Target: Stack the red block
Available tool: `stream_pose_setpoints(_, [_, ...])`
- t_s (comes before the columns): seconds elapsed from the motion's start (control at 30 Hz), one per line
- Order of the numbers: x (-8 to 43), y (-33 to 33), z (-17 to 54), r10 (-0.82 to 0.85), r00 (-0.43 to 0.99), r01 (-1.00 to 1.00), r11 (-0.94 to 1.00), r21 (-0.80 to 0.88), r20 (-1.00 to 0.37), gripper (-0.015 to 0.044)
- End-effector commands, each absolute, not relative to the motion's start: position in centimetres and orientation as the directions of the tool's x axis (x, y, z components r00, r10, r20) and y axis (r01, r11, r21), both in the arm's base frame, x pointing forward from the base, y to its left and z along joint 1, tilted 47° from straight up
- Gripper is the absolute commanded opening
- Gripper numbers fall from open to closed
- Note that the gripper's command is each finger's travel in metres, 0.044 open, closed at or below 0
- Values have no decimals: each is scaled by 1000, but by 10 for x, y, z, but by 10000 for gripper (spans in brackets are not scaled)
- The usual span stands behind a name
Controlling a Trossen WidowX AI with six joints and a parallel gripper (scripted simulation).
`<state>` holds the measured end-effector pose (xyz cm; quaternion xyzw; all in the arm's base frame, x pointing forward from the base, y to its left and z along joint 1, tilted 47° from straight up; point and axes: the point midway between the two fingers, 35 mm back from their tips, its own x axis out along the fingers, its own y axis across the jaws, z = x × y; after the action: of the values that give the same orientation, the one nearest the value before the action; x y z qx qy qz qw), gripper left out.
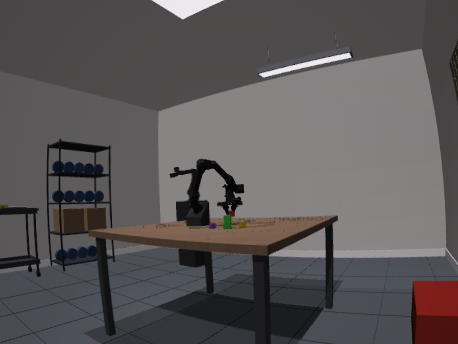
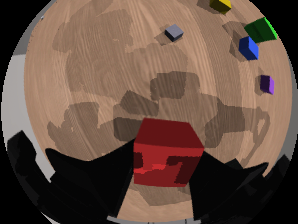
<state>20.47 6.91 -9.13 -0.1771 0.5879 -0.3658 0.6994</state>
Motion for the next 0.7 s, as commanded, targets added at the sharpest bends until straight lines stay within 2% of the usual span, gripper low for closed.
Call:
stream_pose_setpoints(0.0, [204, 85, -77, -715, 41, 307, 673, -672, -698, 0])
stream_pose_setpoints(0.27, [202, 115, -48, -714, 40, 307, 674, -672, -699, 0])
stream_pose_setpoints(0.67, [215, 115, -41, -705, 41, 312, 682, -661, -708, 0])
